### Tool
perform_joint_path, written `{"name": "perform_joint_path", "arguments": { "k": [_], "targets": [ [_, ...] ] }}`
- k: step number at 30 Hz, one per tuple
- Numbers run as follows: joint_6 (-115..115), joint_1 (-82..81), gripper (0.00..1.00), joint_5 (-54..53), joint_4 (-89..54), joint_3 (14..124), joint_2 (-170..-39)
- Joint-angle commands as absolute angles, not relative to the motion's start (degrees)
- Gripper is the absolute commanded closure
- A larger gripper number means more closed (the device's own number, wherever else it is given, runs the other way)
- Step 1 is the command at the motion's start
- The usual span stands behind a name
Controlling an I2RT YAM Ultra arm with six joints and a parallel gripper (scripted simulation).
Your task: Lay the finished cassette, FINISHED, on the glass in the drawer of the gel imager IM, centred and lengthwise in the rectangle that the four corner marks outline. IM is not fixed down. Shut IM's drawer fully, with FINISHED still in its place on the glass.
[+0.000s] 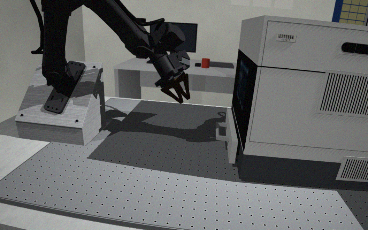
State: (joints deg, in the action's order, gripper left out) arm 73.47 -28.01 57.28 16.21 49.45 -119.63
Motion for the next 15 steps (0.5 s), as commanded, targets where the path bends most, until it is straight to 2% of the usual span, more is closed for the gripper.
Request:
{"name": "perform_joint_path", "arguments": {
  "k": [1,6,8,9,15],
  "targets": [
    [57.1,-31.4,0.65,60.6,5.7,48.7,-116.9],
    [40.1,-34.4,0.65,60.7,-6.4,48.6,-115.1],
    [40.1,-34.4,0.65,60.7,-6.4,48.6,-115.1],
    [33.5,-35.0,0.65,59.6,-13.5,50.3,-114.4],
    [13.4,-37.9,0.65,56.5,-28.9,51.6,-111.0]
  ]
}}
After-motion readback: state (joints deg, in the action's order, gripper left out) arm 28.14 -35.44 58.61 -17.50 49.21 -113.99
